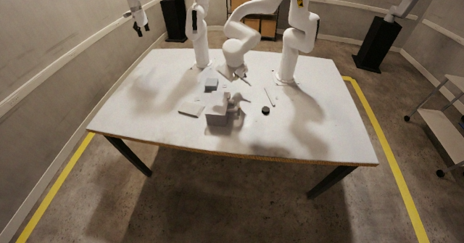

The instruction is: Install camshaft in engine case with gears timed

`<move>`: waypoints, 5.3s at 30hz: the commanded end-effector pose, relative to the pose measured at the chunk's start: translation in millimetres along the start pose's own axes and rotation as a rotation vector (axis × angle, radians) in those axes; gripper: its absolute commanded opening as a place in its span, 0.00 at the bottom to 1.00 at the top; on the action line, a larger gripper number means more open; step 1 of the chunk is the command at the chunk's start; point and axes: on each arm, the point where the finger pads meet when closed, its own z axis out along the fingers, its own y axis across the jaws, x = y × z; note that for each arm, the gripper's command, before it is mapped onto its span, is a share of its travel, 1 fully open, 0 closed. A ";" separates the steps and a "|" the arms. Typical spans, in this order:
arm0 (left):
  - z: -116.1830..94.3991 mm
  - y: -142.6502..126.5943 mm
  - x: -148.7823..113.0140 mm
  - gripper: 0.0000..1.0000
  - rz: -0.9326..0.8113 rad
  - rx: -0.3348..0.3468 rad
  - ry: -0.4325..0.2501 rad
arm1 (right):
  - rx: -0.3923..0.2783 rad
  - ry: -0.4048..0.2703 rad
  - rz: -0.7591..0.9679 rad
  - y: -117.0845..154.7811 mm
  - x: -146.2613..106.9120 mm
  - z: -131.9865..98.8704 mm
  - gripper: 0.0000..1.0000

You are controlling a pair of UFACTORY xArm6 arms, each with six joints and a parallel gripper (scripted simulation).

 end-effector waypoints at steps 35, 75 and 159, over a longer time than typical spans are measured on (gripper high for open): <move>-2.8 1.2 -0.4 0.09 0.001 0.000 0.003 | 0.000 0.004 0.000 0.0 1.0 -1.7 1.00; -82.7 -105.6 23.6 0.09 1.337 0.091 -0.018 | 0.000 0.004 0.000 0.0 1.0 -1.7 1.00; -65.1 -175.1 65.5 0.09 2.521 0.124 -0.040 | 0.000 0.004 0.000 0.0 1.0 -1.7 1.00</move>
